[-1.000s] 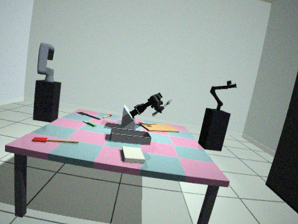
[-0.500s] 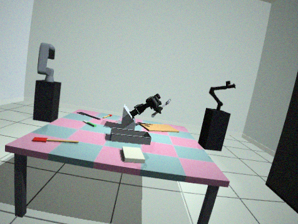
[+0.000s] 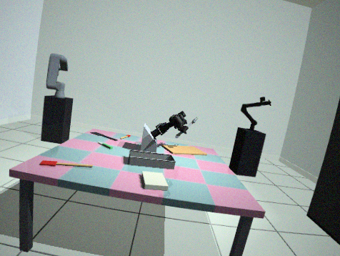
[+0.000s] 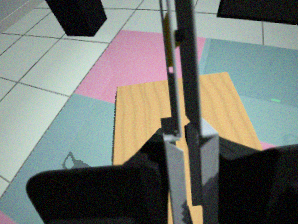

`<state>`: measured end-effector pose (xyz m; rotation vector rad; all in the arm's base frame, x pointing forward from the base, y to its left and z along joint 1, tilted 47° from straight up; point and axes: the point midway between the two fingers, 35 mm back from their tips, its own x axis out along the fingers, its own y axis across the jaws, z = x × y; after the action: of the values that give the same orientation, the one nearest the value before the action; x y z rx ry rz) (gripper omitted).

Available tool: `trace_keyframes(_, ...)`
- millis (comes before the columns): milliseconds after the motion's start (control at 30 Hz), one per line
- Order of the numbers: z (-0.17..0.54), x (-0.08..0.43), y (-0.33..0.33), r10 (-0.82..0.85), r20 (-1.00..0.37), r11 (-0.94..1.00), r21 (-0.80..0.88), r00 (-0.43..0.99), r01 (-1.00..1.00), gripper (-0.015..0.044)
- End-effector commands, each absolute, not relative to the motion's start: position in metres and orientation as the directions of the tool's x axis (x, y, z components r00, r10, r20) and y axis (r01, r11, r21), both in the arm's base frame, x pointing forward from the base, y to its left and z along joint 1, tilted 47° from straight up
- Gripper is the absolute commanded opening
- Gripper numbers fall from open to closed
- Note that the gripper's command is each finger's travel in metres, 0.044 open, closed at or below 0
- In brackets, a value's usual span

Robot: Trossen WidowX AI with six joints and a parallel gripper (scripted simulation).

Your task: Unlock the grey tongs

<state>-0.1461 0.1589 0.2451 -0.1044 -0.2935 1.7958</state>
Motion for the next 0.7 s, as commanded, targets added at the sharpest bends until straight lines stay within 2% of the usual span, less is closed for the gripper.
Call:
trace_keyframes(0, 0.2455, -0.1457, 0.1589, 0.966, 0.086, -0.215, -0.255, -0.243, -0.943, -0.0150)
trace_keyframes(667, 0.2496, -0.1521, 0.1605, 0.963, 0.072, -0.232, -0.265, -0.259, -0.936, -0.0150)
